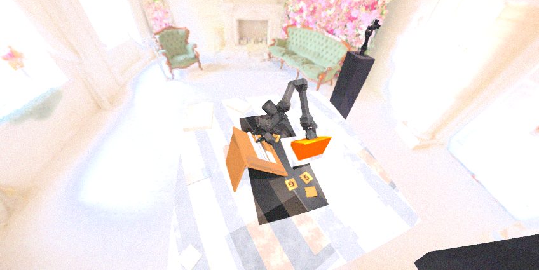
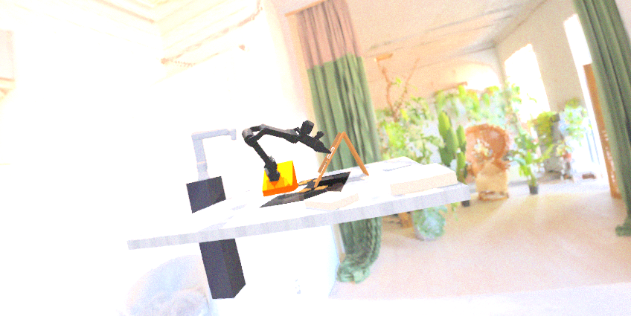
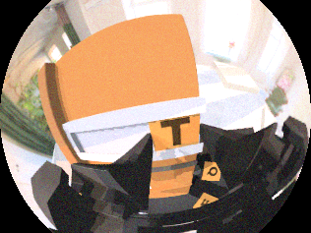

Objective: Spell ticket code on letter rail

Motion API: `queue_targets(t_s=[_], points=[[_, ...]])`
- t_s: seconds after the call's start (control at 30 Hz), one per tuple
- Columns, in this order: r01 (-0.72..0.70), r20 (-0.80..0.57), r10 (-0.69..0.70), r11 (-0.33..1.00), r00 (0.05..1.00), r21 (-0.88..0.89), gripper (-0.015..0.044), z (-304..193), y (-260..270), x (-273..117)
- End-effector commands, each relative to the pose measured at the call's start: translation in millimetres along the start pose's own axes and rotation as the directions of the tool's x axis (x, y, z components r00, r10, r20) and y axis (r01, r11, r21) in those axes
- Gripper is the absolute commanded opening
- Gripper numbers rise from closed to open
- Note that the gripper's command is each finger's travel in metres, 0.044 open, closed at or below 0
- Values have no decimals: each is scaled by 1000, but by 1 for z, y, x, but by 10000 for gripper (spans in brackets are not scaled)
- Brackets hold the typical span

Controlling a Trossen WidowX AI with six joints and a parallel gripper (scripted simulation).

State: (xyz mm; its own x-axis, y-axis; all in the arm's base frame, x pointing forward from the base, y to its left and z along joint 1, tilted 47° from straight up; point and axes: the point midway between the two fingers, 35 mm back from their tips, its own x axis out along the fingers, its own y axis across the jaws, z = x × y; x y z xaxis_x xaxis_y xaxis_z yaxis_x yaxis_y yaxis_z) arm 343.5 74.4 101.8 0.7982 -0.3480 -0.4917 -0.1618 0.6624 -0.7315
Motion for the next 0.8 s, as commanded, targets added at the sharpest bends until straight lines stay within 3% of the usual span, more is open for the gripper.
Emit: queue_targets(t_s=[0.0, 0.77], points=[[2, 1, -2, 1000, 1000, 4, 0, 0, 4, 0], [1, 1, -1, 1000, 1000, 5, 0, 0, 21, 0]])
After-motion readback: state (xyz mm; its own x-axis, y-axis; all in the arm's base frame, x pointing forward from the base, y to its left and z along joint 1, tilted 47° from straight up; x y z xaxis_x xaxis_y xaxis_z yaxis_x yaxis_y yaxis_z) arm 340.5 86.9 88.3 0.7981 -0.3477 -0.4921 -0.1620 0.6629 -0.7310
